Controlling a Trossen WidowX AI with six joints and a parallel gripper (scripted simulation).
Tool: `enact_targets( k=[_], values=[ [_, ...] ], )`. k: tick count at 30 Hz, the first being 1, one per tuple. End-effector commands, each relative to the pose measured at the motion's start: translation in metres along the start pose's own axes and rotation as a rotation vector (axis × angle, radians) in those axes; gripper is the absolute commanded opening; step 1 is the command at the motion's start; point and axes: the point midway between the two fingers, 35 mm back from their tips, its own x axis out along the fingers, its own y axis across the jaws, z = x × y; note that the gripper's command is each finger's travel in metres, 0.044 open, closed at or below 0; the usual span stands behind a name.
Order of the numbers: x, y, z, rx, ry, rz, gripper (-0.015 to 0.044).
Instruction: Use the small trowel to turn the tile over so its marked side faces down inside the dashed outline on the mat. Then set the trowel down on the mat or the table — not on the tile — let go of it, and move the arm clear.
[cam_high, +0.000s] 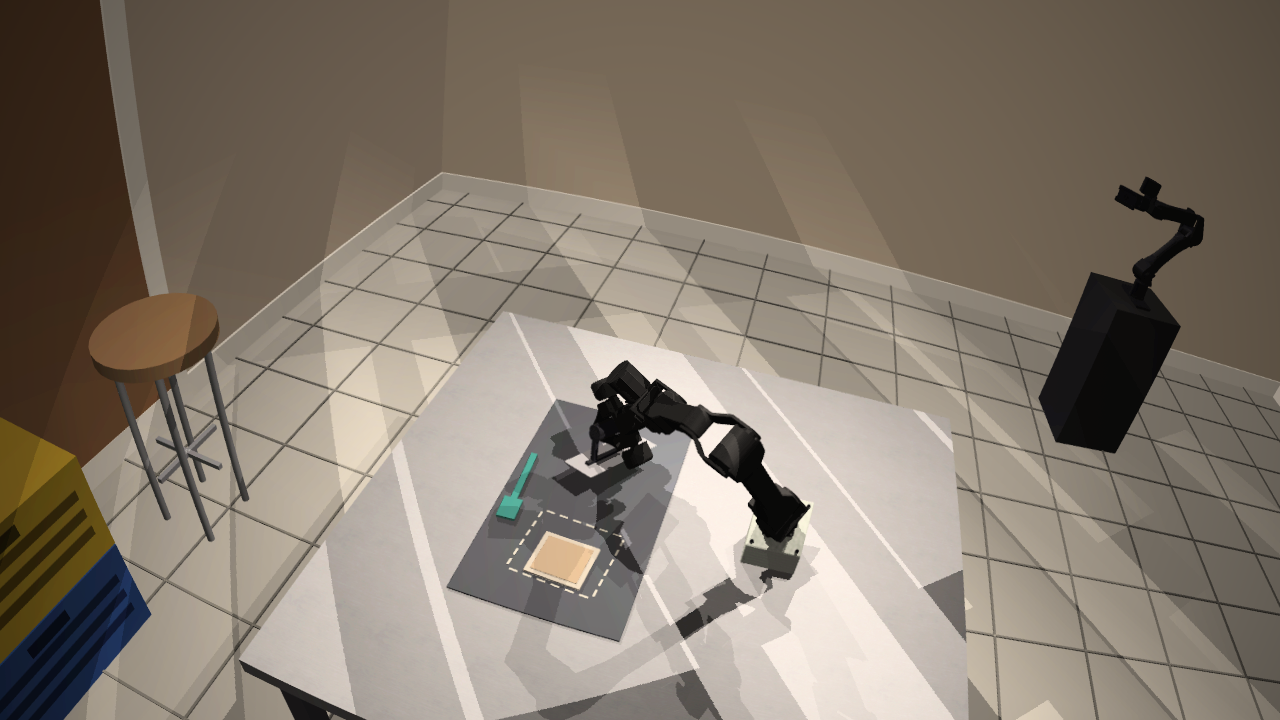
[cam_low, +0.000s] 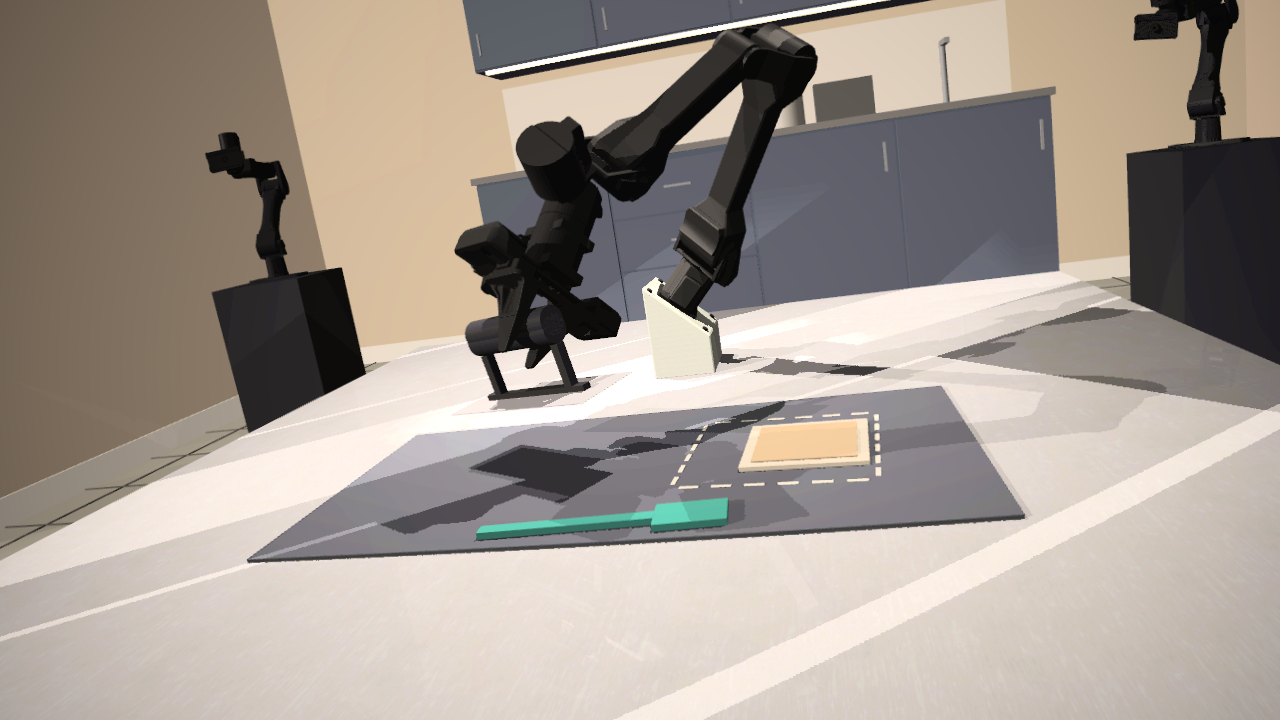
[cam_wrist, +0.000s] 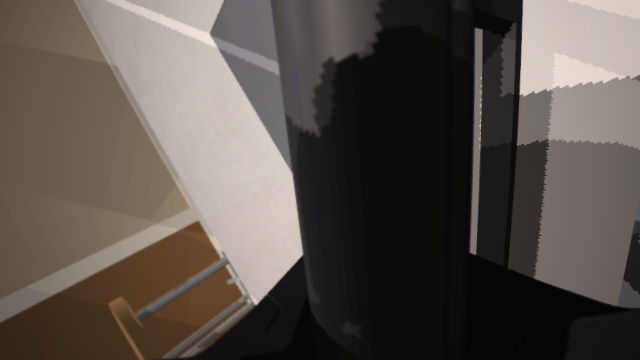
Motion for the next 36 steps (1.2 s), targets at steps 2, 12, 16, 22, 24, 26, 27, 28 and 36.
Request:
enact_targets(
  k=[2, 12, 16, 22, 24, 26, 27, 28, 36],
  values=[
    [0.009, 0.011, 0.013, 0.121, -0.099, 0.001, 0.0],
    [0.029, 0.018, 0.043, 0.367, -0.324, -0.009, 0.0],
    [0.036, 0.019, 0.055, 0.458, -0.421, -0.002, 0.0],
    [0.042, 0.019, 0.073, 0.584, -0.57, 0.023, 0.0],
    [0.044, 0.019, 0.078, 0.622, -0.62, 0.035, 0.0],
    [0.045, 0.019, 0.084, 0.658, -0.671, 0.049, 0.0],
    [0.046, 0.019, 0.087, 0.675, -0.696, 0.057, 0.0],
    [0.046, 0.019, 0.089, 0.692, -0.721, 0.066, 0.0],
    [0.047, 0.018, 0.109, 0.806, -0.92, 0.15, 0.0]
  ],
)
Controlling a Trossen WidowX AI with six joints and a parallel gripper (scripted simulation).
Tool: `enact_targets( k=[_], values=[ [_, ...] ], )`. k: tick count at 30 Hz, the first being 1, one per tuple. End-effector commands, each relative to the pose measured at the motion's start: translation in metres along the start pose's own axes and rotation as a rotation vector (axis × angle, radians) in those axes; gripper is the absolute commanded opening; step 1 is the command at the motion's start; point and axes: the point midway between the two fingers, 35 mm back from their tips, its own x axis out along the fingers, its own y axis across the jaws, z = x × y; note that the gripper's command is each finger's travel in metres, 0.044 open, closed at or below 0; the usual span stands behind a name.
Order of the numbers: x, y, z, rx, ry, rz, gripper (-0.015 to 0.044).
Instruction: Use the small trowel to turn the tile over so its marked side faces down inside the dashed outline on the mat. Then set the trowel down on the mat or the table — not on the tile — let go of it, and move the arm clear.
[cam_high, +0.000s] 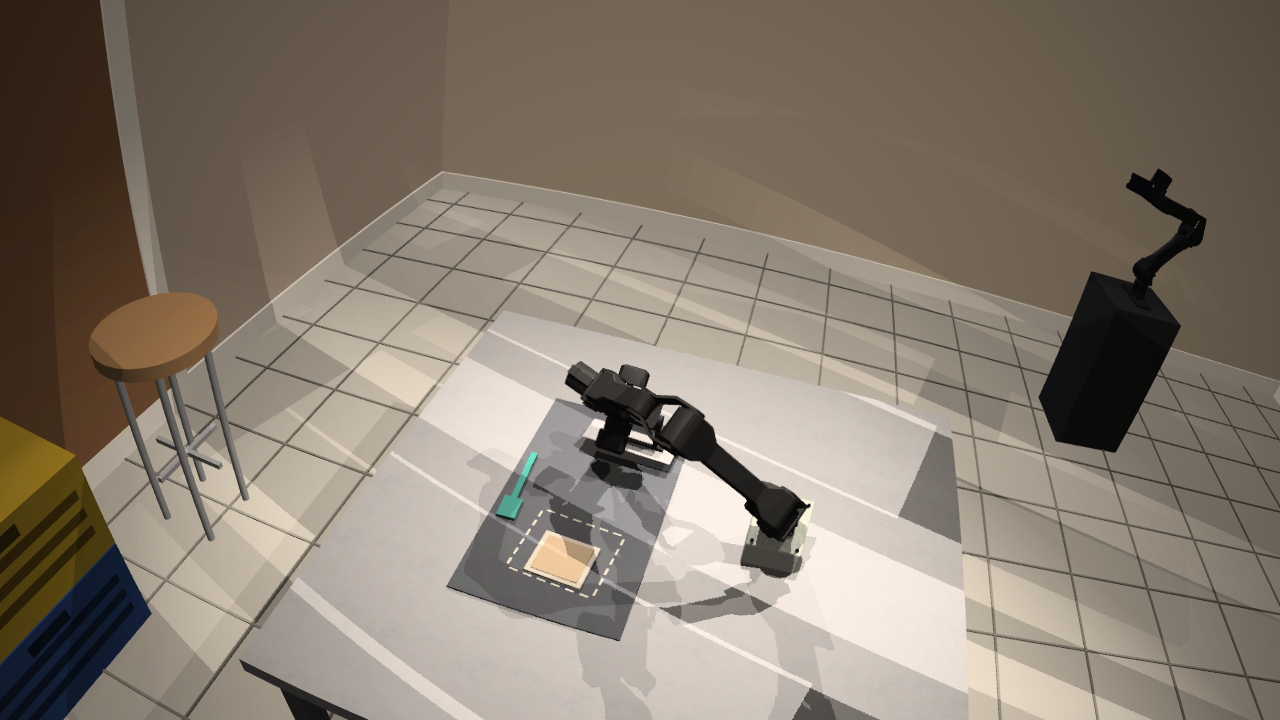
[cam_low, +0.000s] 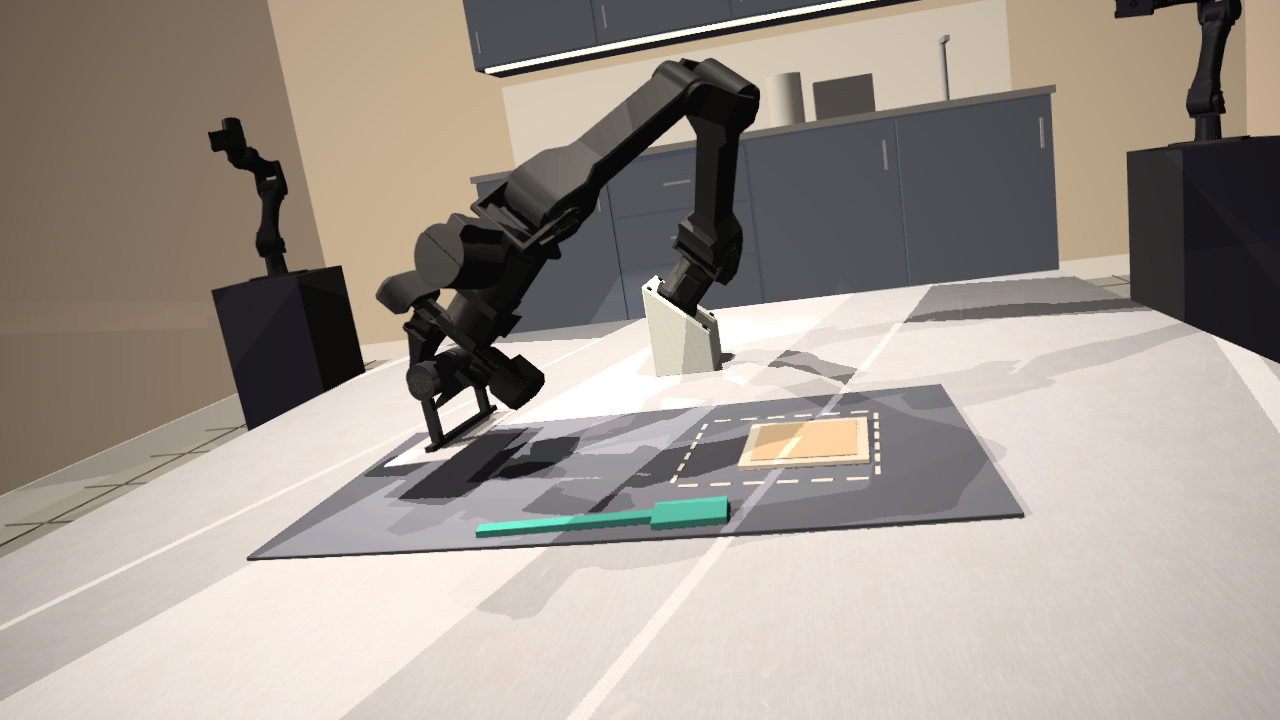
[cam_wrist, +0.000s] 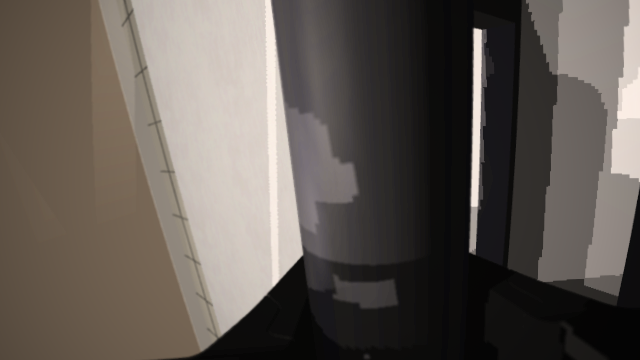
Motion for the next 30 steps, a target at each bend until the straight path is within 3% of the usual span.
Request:
enact_targets(
  k=[1, 30],
  values=[
    [0.003, 0.01, 0.002, 0.073, -0.067, 0.065, 0.0],
    [0.027, -0.011, 0.002, 0.096, -0.094, 0.084, 0.0]
  ],
)
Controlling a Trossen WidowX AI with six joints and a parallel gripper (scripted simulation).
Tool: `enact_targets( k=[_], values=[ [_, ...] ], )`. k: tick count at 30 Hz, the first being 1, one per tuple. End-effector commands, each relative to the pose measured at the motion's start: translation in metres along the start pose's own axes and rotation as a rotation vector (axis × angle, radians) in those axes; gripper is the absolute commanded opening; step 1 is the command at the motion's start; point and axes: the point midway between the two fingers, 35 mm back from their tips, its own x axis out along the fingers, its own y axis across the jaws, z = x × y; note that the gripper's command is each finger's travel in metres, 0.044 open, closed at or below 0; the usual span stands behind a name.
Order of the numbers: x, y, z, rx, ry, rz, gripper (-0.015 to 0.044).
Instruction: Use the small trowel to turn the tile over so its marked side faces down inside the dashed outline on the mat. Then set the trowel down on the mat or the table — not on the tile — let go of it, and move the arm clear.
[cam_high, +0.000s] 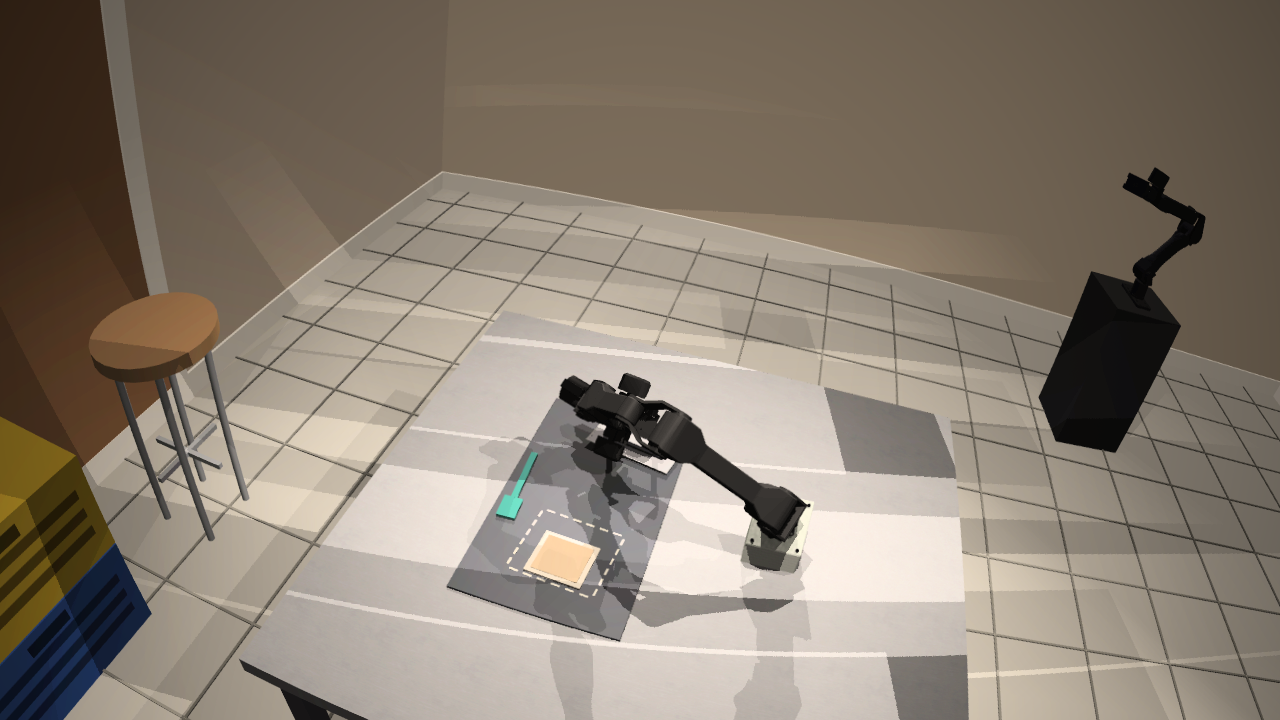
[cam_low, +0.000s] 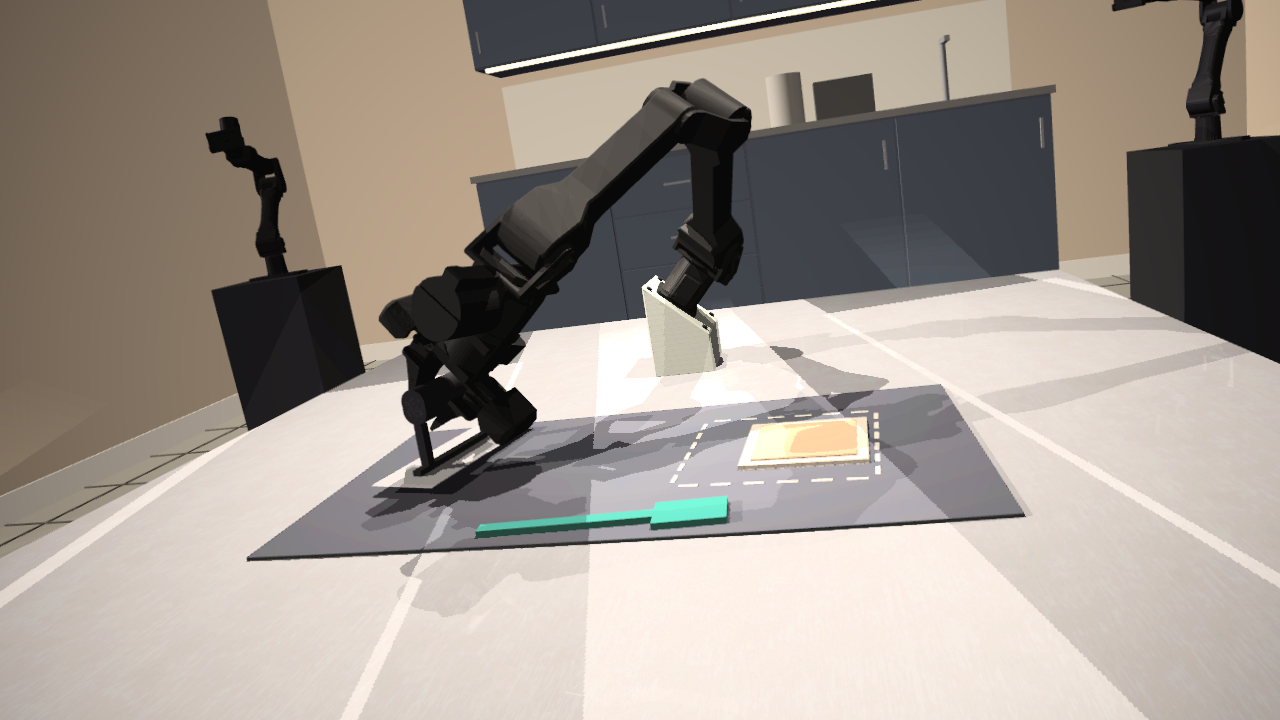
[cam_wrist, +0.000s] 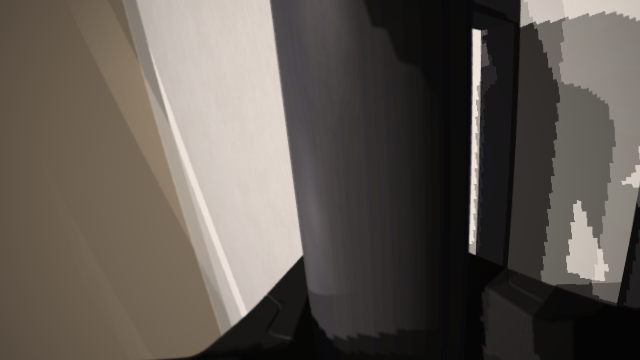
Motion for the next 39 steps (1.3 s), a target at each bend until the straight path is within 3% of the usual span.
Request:
enact_targets(
  k=[1, 5, 17, 26, 33, 39],
  values=[
    [0.002, -0.001, 0.0, 0.009, 0.004, 0.007, 0.0],
    [0.005, -0.004, 0.0, 0.009, 0.004, 0.007, 0.0],
    [0.005, -0.004, 0.0, 0.009, 0.004, 0.007, 0.03],
    [0.004, -0.004, -0.001, 0.009, 0.004, 0.007, 0.03],
    [-0.049, -0.005, -0.001, 0.005, 0.003, 0.002, 0.03],
    [-0.062, 0.002, 0.004, 0.004, 0.004, 0.002, 0.03]
  ],
)
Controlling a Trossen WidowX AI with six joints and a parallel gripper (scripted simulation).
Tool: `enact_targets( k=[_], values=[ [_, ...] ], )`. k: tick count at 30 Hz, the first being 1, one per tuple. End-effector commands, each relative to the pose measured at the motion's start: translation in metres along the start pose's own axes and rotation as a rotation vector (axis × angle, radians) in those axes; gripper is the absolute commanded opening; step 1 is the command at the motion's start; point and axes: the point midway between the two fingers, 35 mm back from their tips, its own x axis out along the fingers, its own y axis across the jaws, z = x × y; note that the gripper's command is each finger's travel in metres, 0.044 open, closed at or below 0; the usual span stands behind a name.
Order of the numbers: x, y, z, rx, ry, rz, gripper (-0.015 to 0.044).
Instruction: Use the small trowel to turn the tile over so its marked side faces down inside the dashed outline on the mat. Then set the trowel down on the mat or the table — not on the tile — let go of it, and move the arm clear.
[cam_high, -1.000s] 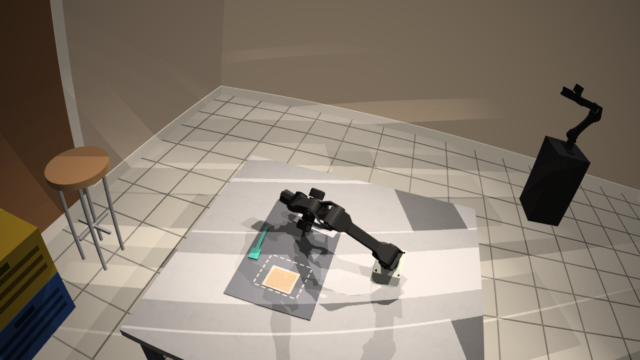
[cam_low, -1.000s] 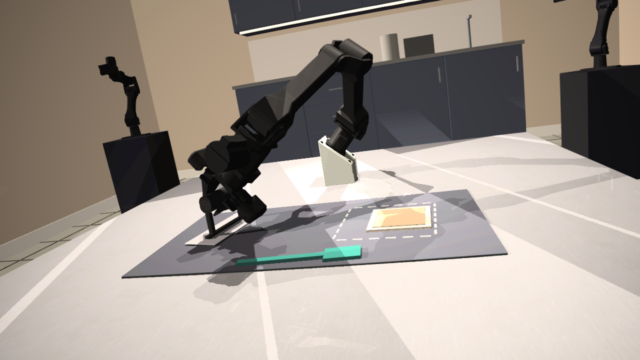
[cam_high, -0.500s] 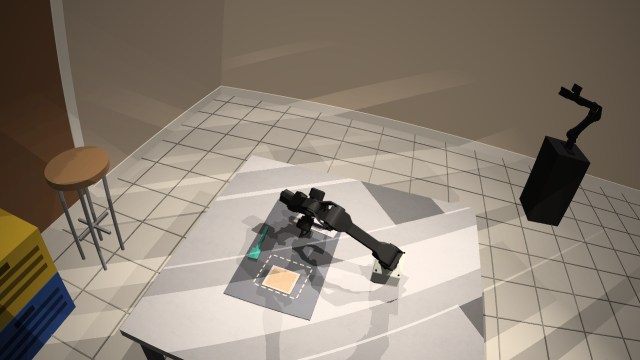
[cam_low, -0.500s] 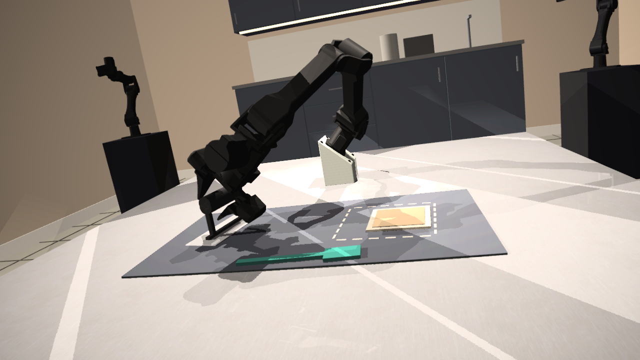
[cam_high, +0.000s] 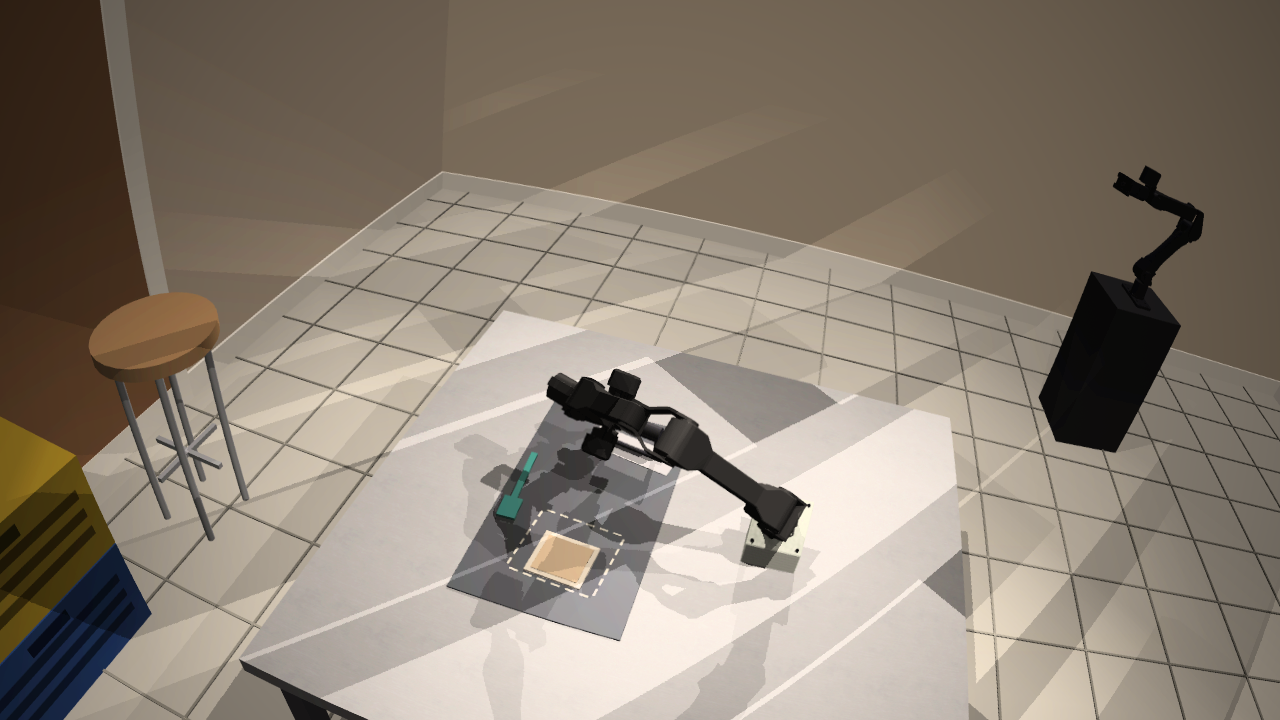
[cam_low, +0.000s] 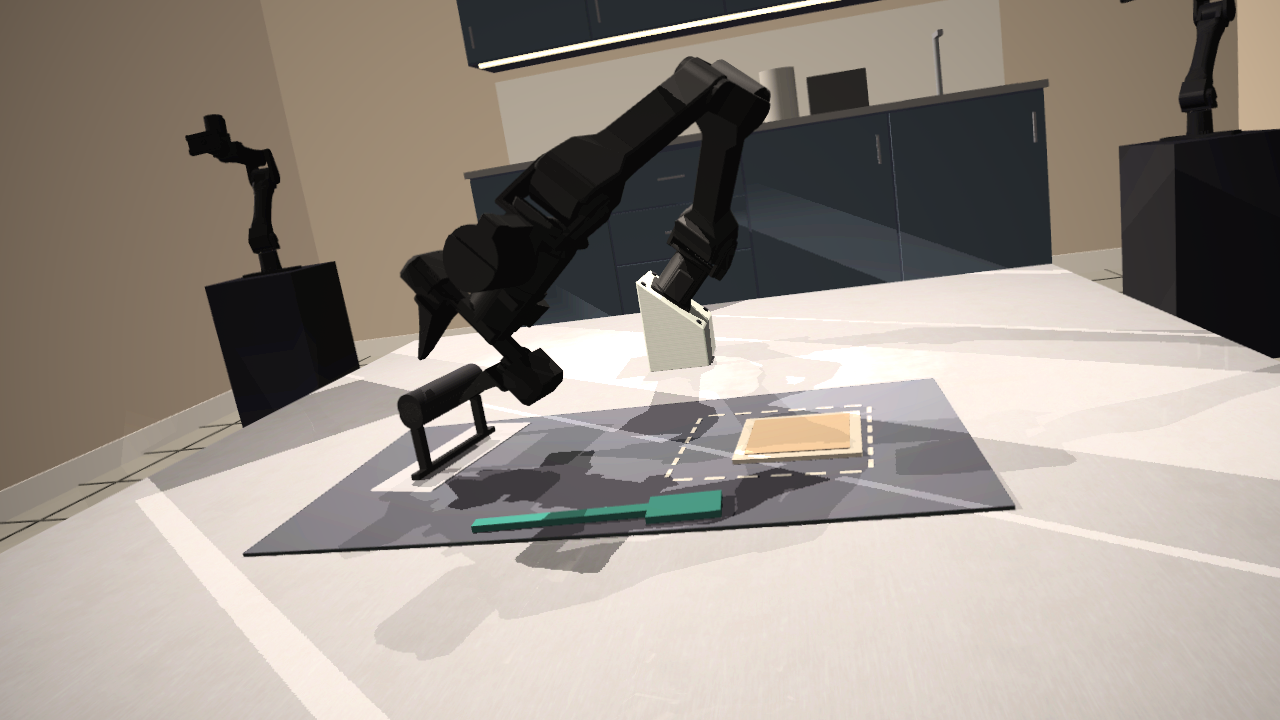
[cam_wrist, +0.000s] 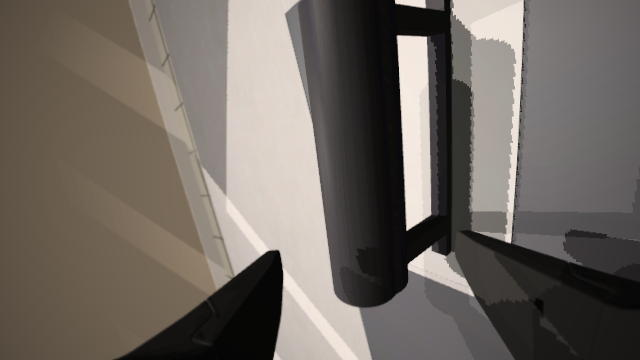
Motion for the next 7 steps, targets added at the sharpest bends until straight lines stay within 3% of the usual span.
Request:
enact_targets(
  k=[1, 7],
  values=[
    [-0.013, 0.013, 0.012, 0.001, -0.015, -0.004, 0.03],
    [-0.067, 0.063, 0.059, -0.002, -0.012, 0.003, 0.03]
  ],
)
